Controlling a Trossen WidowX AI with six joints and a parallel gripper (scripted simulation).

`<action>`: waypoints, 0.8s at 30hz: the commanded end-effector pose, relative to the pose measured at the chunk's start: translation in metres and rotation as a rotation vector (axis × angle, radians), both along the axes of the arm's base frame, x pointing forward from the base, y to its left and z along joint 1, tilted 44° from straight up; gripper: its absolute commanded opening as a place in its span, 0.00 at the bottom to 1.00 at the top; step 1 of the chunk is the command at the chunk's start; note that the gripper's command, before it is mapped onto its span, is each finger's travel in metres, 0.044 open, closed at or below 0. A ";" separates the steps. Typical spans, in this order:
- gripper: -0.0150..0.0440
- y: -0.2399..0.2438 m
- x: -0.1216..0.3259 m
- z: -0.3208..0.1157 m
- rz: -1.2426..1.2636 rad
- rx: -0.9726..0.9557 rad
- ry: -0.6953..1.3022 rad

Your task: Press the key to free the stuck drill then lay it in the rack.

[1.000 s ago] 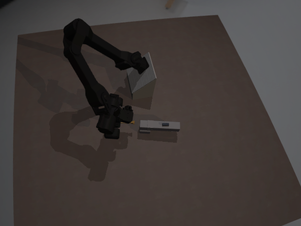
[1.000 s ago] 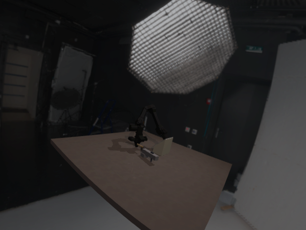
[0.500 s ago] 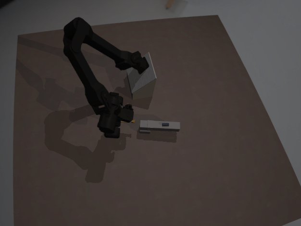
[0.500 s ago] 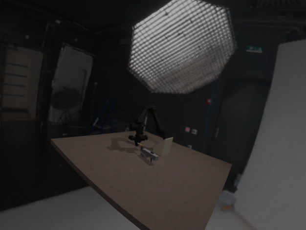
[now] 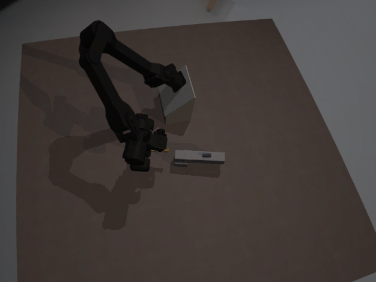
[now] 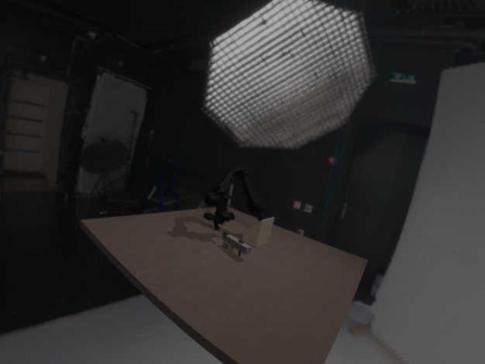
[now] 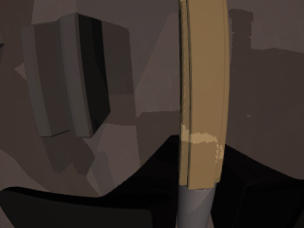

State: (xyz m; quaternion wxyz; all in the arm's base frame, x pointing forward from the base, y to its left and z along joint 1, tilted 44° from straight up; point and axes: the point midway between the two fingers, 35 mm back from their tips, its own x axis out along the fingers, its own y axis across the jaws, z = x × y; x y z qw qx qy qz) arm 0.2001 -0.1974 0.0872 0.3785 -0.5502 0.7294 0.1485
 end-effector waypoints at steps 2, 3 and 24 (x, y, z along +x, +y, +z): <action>0.25 0.001 -0.001 0.002 -0.002 -0.003 -0.003; 0.25 0.002 -0.002 0.002 -0.002 -0.003 -0.003; 0.25 0.012 -0.043 0.002 -0.002 -0.003 -0.001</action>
